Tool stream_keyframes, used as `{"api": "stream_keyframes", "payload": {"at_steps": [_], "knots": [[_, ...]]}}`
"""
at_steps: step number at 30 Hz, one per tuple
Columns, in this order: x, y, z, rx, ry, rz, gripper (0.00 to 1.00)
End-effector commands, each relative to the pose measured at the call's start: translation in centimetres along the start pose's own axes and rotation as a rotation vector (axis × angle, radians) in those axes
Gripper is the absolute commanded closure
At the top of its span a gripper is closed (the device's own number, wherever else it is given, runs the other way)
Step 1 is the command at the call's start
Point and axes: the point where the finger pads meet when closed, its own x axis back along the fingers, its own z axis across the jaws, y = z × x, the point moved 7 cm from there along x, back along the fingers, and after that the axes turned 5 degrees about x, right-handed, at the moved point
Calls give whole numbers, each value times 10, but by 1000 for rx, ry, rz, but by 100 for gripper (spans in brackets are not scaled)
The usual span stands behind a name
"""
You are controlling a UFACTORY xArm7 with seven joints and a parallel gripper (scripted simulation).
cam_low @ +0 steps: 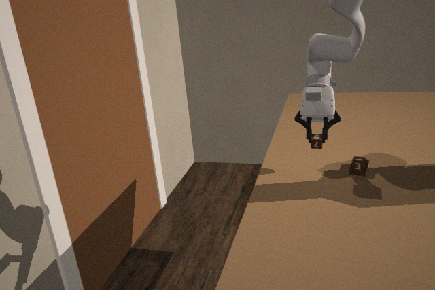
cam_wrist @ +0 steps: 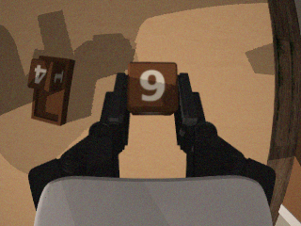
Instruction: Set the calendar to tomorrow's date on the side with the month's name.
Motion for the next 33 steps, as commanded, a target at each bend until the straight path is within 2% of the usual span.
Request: {"api": "stream_keyframes", "payload": {"at_steps": [1,7,10,33], "knots": [[2,2,1,1,4,18,71],[0,16,0,1,18,196,71],[0,21,-1,2,26,247,71],[-1,23,-1,2,26,247,71]]}}
